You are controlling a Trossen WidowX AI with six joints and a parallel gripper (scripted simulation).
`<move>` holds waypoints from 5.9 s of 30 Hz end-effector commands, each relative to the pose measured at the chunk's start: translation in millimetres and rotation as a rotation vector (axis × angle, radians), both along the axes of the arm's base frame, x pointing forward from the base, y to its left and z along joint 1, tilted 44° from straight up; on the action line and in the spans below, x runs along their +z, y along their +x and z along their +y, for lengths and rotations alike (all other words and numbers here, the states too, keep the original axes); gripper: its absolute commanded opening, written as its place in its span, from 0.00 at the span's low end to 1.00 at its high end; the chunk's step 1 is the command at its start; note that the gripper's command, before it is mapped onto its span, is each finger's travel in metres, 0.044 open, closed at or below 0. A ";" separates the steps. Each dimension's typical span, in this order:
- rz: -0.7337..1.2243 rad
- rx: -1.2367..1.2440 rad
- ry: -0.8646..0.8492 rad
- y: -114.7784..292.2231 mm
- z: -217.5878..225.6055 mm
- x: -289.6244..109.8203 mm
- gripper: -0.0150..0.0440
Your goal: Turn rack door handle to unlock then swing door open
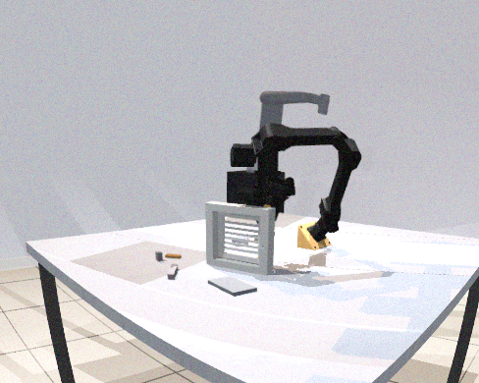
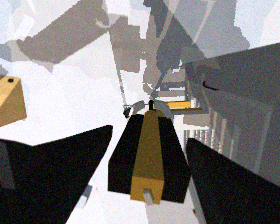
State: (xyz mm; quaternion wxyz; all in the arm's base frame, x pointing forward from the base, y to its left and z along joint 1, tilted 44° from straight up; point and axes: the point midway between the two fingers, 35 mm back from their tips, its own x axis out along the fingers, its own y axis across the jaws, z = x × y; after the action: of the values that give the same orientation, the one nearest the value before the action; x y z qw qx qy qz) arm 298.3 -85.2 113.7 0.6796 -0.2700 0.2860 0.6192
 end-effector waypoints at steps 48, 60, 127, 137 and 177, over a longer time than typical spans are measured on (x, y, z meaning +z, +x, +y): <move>1.713 -1.805 0.174 0.1 -0.2 0.1 0.76; 2.116 -2.229 0.216 0.1 -0.2 0.0 0.76; 1.683 -1.776 0.169 -31.1 -19.9 -21.5 0.30; 1.575 -1.663 0.158 -42.1 -30.1 -32.3 0.30; 1.116 -1.183 0.107 -61.3 -89.3 -89.3 0.30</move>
State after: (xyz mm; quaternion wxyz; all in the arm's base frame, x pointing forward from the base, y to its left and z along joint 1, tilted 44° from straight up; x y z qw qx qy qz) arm 235.6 -171.2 27.2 0.6544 0.3299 0.6523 0.1935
